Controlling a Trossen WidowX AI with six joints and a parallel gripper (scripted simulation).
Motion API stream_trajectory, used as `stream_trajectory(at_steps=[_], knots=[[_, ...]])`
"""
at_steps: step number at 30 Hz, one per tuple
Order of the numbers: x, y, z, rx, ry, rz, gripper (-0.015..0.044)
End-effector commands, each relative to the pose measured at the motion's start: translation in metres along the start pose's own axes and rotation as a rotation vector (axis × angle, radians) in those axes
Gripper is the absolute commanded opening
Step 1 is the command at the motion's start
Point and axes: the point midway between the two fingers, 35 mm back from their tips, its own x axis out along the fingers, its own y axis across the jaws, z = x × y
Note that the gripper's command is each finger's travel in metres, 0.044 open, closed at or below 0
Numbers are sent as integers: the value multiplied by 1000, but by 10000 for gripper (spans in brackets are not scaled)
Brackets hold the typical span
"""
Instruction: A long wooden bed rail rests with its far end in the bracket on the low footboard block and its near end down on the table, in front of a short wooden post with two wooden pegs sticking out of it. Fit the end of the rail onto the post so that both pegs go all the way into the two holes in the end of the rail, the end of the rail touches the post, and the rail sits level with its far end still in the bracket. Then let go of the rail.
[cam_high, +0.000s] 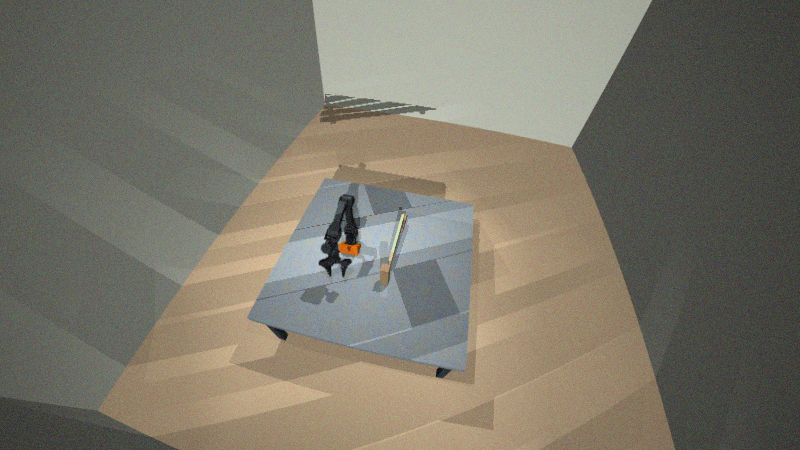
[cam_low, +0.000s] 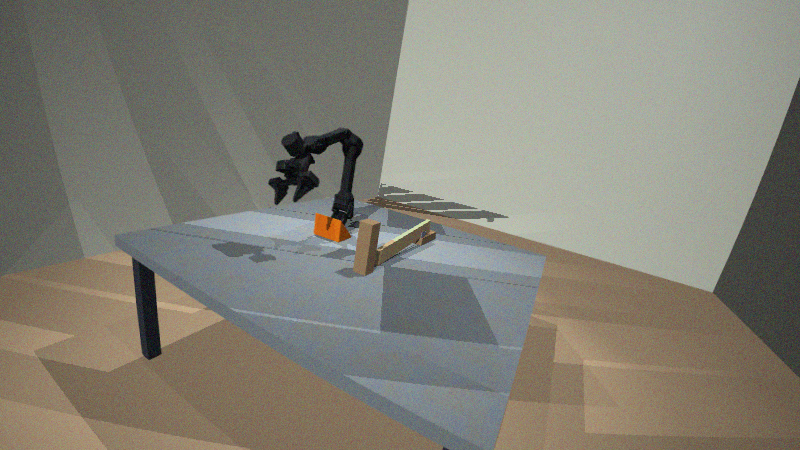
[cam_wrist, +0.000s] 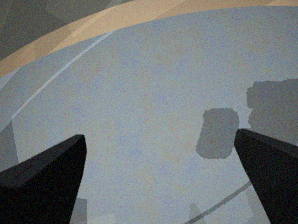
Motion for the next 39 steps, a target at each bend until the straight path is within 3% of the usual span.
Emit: stream_trajectory(at_steps=[1, 5, 11, 17, 27, 31, 37, 39], knots=[[-1, 0, 1, -3, -4, -3, 426], [-23, 12, 9, -99, -59, -48, 440], [-25, 75, -21, -617, 18, 8, 440], [-32, 156, -86, -1389, 115, 142, 440], [-42, 231, -184, -2271, 169, 366, 440], [-41, 240, -227, -2569, 236, 517, 440], [-31, 218, -307, -2956, 491, 1055, 440], [-31, 216, -316, -2984, 512, 1129, 440]])
